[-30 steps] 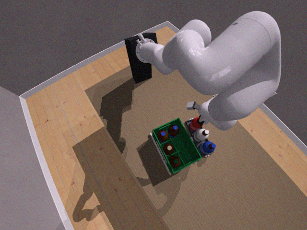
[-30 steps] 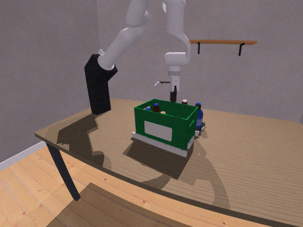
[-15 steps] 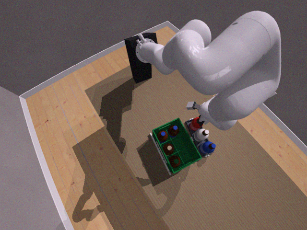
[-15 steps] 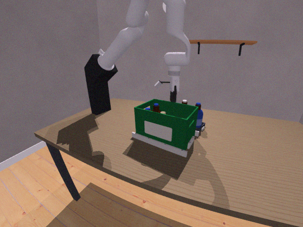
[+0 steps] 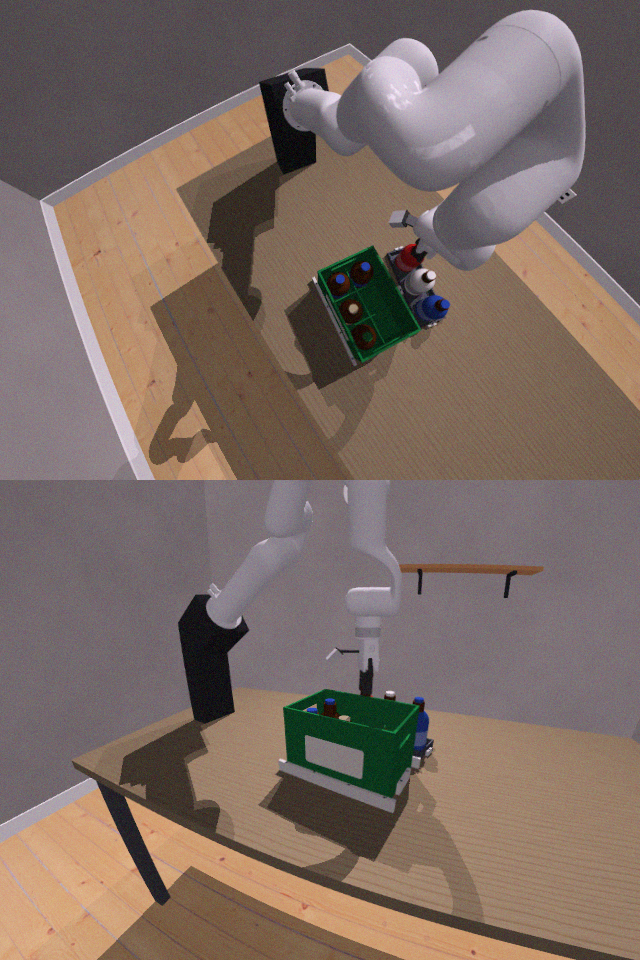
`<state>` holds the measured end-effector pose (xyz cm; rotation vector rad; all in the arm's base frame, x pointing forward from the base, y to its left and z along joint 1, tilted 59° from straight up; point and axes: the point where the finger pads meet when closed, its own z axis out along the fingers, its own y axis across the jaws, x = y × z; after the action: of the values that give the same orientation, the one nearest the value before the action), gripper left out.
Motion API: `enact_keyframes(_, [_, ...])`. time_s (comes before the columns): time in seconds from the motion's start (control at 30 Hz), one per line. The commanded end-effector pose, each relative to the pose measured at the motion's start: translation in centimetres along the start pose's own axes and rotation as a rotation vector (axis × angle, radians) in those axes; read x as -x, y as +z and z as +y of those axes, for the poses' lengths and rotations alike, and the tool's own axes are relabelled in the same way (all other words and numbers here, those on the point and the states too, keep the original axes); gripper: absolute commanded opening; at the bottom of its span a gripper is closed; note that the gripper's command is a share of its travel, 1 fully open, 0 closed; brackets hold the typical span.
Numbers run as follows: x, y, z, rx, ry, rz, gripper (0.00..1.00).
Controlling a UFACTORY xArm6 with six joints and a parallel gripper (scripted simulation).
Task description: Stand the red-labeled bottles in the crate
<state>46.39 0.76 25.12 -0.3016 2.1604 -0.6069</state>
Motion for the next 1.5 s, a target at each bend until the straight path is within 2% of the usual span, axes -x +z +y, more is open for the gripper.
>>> enact_keyframes(0.0, [0.1, -0.4, 0.0, 0.000, 0.000, -0.002, 0.00])
enact_keyframes(0.83, [0.0, -2.8, 0.1, 0.000, 0.000, -0.002, 0.00])
enact_keyframes(1.47, [-0.1, -3.2, 0.1, 0.000, 0.000, -0.002, 0.00])
